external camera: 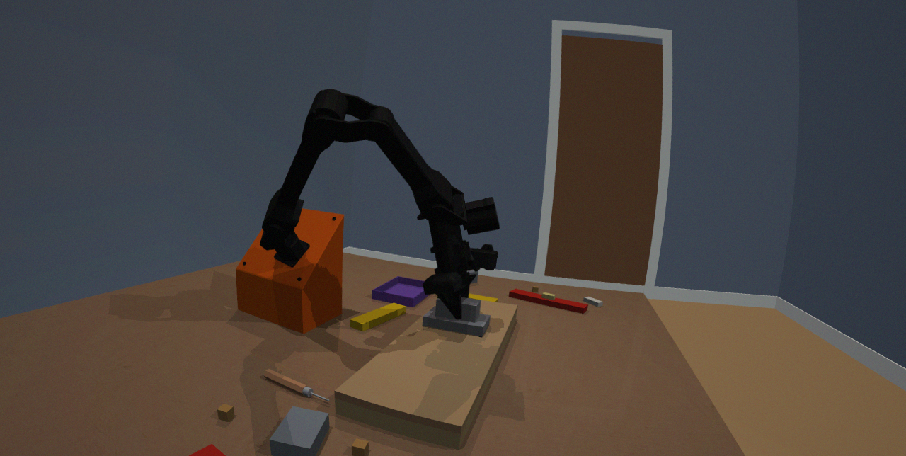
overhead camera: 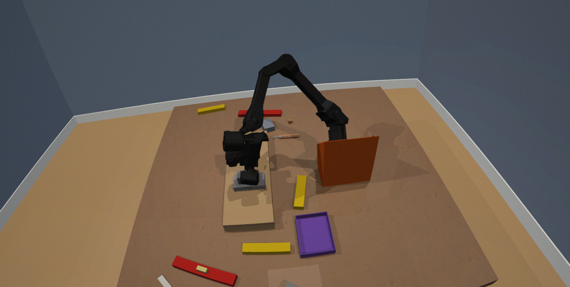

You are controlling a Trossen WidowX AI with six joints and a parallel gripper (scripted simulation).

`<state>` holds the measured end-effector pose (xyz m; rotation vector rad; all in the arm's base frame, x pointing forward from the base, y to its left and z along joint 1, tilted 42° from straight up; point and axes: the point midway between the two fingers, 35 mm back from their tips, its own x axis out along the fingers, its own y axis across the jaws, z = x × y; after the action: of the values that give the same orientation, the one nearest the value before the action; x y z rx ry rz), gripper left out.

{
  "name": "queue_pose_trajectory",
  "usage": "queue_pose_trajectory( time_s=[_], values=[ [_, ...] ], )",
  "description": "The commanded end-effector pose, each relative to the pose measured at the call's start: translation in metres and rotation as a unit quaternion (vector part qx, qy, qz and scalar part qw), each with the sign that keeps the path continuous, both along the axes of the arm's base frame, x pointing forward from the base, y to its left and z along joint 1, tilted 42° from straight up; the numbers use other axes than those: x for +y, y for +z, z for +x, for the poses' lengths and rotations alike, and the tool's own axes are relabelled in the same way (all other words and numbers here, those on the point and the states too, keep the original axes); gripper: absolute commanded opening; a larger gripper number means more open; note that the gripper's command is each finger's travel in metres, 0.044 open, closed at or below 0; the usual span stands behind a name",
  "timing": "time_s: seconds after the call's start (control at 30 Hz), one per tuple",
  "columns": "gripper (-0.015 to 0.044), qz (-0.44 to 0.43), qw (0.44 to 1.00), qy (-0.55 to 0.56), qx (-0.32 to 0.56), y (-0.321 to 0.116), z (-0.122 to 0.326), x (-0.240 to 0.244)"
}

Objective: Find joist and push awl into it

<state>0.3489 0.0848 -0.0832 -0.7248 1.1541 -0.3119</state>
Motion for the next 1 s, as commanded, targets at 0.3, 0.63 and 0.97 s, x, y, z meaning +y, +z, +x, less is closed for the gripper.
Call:
queue_pose_trajectory(
  time_s=[0.3,0.63,0.97],
  values=[
    [0.0,-0.003,1.0,0.0,0.0,0.02,0.004,-0.023],
    [0.0,-0.004,1.0,0.0,0.0,0.036,0.007,-0.041],
    [0.0,-0.004,1.0,0.0,0.0,0.051,0.01,-0.058]
  ],
)
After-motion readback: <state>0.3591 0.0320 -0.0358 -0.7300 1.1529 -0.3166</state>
